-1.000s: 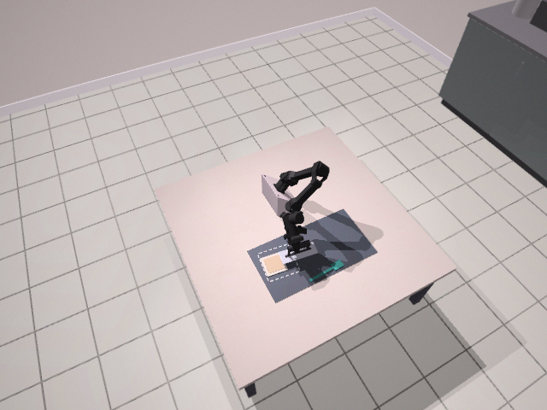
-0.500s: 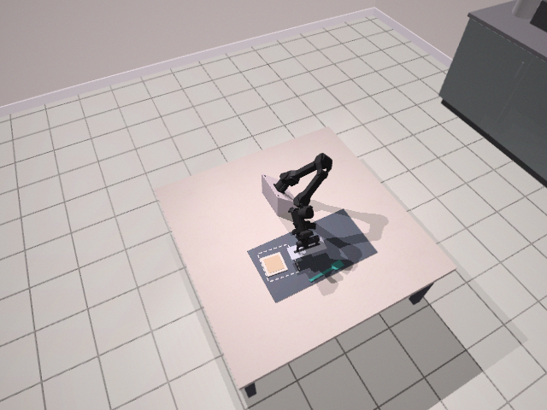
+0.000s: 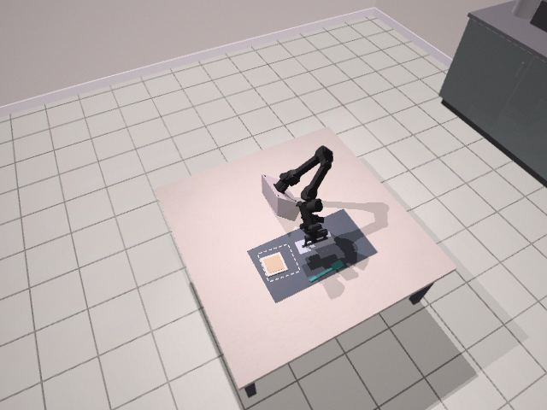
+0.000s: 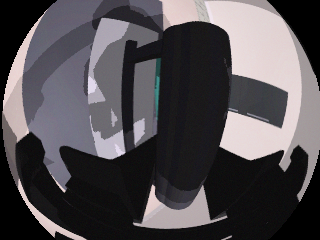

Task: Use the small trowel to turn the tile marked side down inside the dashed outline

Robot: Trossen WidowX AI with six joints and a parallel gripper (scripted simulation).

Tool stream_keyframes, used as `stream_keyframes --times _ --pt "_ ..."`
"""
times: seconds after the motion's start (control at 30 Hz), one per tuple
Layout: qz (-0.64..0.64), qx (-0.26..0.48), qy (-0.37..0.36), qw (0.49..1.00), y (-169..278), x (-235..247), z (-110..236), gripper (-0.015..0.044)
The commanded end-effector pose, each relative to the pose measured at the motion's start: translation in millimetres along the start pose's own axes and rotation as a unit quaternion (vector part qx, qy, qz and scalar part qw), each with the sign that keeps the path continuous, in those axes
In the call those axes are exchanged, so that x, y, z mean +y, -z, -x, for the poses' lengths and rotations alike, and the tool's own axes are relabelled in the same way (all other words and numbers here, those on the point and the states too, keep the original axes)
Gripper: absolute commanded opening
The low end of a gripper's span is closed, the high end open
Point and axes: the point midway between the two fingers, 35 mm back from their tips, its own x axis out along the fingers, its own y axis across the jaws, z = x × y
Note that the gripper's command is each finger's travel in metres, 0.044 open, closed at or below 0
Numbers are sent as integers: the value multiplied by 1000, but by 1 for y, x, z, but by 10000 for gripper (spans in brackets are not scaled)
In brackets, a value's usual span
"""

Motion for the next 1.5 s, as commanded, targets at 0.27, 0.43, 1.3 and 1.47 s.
stream_keyframes --times 0.27,0.43,1.3,1.47 --pt "-3 4 4 1000 -2 -3 3 0" --pt "-3 4 4 1000 -2 -3 3 0" --pt "-44 16 -19 999 -13 -4 -9 0" --pt "-87 34 -40 995 -26 -5 -22 0"
